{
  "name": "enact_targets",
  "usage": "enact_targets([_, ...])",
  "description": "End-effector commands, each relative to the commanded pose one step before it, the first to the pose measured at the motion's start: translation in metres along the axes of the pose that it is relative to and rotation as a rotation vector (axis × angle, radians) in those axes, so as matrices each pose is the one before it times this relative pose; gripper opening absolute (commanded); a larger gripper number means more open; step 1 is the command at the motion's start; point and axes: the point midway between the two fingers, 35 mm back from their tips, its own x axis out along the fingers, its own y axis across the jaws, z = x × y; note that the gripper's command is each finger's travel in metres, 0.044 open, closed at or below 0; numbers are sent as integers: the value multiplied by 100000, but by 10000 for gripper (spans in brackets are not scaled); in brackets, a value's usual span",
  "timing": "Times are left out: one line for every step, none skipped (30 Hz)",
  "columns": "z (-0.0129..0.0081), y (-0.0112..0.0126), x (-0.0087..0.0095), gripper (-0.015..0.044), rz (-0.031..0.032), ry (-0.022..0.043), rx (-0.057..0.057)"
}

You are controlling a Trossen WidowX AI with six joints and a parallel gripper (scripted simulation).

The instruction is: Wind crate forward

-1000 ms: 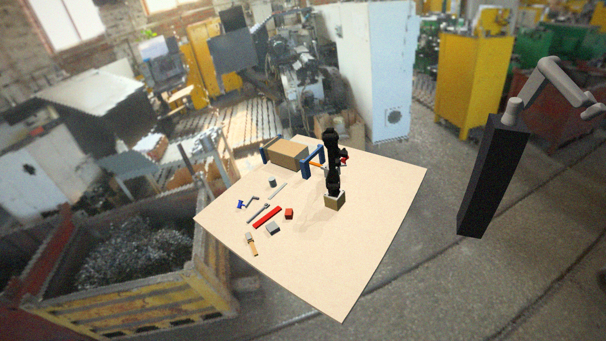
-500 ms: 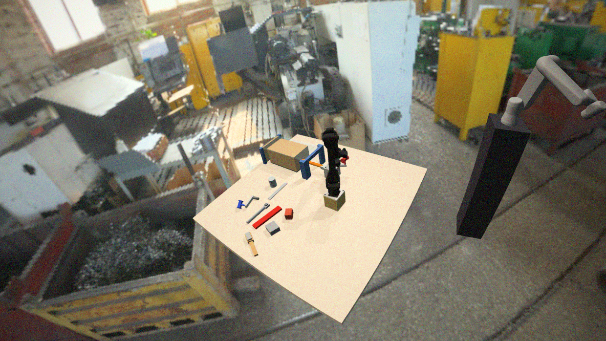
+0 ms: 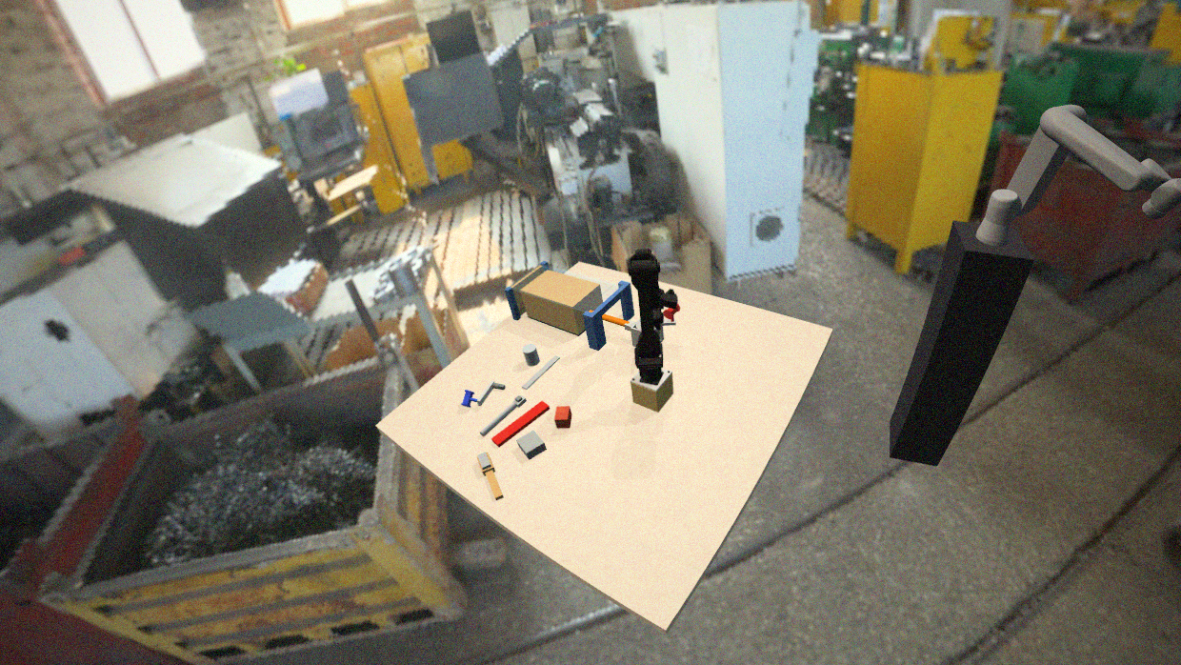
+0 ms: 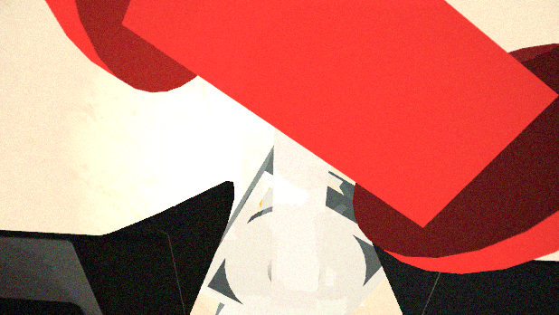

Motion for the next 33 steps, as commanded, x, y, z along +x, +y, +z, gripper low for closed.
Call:
enact_targets([-5, -81, 87, 420, -523, -26, -156])
enact_targets([0, 0, 0, 440, 0, 0, 0])
enact_targets([0, 0, 0, 440, 0, 0, 0])
enact_targets([0, 0, 0, 440, 0, 0, 0])
enact_targets([25, 66, -251, 440, -19, 206, 3])
enact_targets([46, 114, -462, 440, -35, 376, 6])
enact_targets([67, 153, -696, 440, -51, 561, 9])
enact_targets([89, 176, -965, 440, -68, 767, 12])
enact_targets([94, 152, -1103, 440, -74, 864, 14])
enact_targets([98, 112, -1260, 440, -80, 972, 16])
enact_targets([95, 49, -1411, 440, -84, 1073, 18])
enact_targets([85, -34, -1513, 440, -85, 1137, 20])
enact_targets([66, -126, -1562, 440, -83, 1165, 21])
enact_targets([44, -220, -1574, 440, -79, 1169, 22])
enact_targets([16, -241, -1246, 440, -60, 925, 18])
enact_targets([0, -175, -756, 440, -35, 562, 12])
enact_targets([-2, -63, -253, 440, -11, 188, 4])
enact_targets([0, 0, 0, 440, 0, 0, 0])
enact_targets([0, 0, 0, 440, 0, 0, 0])
enact_targets([0, 0, 0, 440, 0, 0, 0])
enact_targets([89, 416, 230, 440, 2631, -1144, 602])
enact_targets([-3, -8, -37, 414, -585, 251, -8])
enact_targets([-4, -11, -47, 387, -732, 316, -8])
enact_targets([-5, -14, -57, 361, -888, 387, -6])
enact_targets([-3, -7, -27, 335, -423, 185, -2])
enact_targets([0, 0, 0, 309, 0, 0, 0])
enact_targets([0, 0, 0, 282, 0, 0, 0])
enact_targets([0, 0, 0, 256, 0, 0, 0])
enact_targets([0, 0, 0, 230, 0, 0, 0])
enact_targets([0, 0, 0, 204, 0, 0, 0])
enact_targets([0, 0, 0, 177, 0, 0, 0])
enact_targets([0, 0, 0, 151, 0, 0, 0])
enact_targets([0, 0, 0, 125, 0, 0, 0])
